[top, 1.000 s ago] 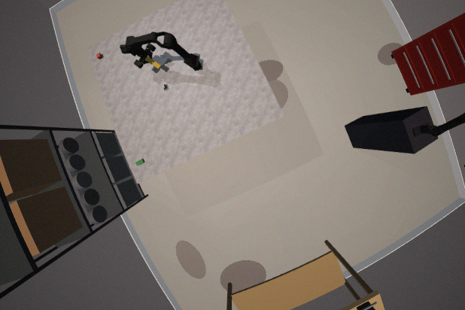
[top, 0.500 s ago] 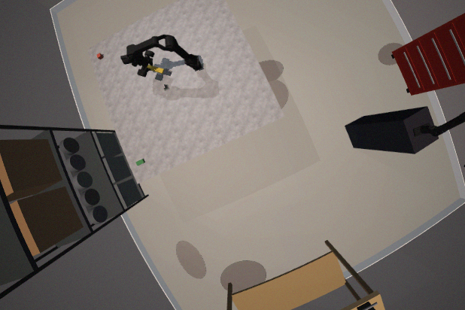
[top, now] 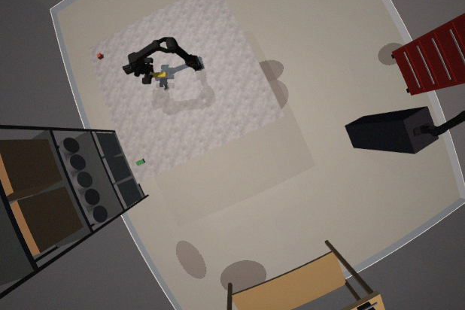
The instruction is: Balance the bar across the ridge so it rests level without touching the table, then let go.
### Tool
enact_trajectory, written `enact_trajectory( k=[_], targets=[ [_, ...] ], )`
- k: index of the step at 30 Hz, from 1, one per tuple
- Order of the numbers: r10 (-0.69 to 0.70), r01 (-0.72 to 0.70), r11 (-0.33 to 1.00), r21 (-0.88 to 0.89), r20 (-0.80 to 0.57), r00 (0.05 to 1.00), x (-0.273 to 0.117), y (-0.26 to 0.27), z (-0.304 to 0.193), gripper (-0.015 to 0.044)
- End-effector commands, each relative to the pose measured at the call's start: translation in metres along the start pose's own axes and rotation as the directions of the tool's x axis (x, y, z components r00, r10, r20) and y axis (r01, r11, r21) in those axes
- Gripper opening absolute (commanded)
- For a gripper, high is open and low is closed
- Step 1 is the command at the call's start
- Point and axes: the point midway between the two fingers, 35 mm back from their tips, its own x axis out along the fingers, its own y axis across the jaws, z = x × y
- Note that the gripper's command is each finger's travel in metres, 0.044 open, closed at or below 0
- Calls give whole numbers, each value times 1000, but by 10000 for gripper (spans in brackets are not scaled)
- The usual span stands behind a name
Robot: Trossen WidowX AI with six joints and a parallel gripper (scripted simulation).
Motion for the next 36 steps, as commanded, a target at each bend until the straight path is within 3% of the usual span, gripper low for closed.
enact_trajectory(
  k=[1,18,36],
  targets=[
    [3,-3,997,-75,-5,1000,1,14,-7,0],
    [8,-10,939,-343,-7,1000,0,71,-35,0],
    [9,-11,933,-359,-8,1000,20,79,-38,0]
  ],
)
